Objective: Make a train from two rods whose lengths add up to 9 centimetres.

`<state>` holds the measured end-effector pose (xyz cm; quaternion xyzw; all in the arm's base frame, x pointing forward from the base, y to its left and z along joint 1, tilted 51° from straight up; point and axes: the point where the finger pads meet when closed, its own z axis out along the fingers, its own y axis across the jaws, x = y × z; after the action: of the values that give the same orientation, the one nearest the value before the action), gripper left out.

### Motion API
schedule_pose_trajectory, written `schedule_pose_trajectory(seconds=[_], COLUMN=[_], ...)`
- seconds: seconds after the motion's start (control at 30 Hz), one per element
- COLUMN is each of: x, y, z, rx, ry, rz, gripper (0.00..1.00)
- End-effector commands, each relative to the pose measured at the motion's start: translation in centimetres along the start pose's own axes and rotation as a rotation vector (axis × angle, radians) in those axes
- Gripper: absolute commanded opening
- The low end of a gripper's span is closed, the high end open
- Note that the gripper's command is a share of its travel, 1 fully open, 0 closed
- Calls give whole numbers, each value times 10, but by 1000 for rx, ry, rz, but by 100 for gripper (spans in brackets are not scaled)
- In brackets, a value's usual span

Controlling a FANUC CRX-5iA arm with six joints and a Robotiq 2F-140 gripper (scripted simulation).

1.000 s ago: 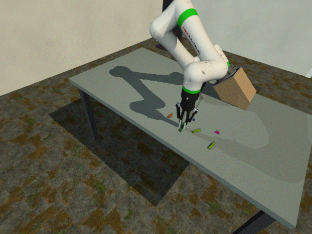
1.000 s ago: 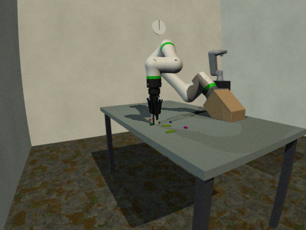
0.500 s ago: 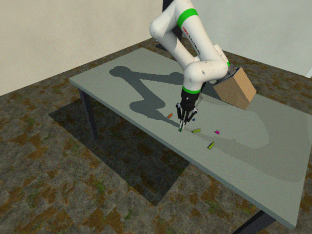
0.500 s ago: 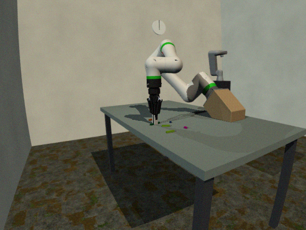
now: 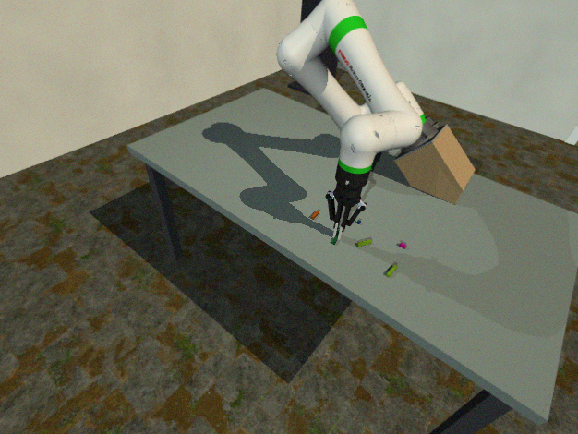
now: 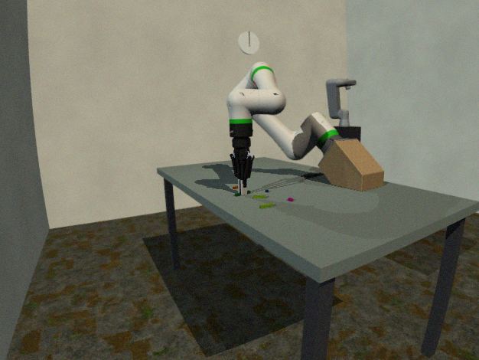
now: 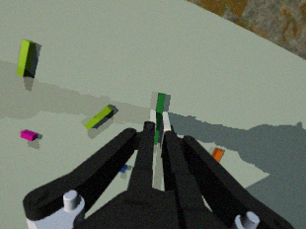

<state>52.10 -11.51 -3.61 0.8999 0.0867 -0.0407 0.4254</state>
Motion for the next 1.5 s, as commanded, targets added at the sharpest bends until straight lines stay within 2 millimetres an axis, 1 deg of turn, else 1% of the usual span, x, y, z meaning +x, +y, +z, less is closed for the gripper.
schedule_pose_trajectory(seconds=[0.0, 0.43, 0.53, 0.67, 0.73, 1.0, 1.1, 1.2, 1.47], x=[0, 0, 0, 0, 0, 0, 0, 0, 0], y=[0, 0, 0, 0, 0, 0, 0, 0, 0], z=[0, 0, -3, -19, -19, -77, -93, -100, -100], rx=[0, 0, 0, 0, 0, 0, 0, 0, 0], ry=[0, 0, 0, 0, 0, 0, 0, 0, 0], rz=[0, 0, 0, 0, 0, 0, 0, 0, 0], gripper=[3, 3, 3, 3, 3, 3, 3, 3, 3])
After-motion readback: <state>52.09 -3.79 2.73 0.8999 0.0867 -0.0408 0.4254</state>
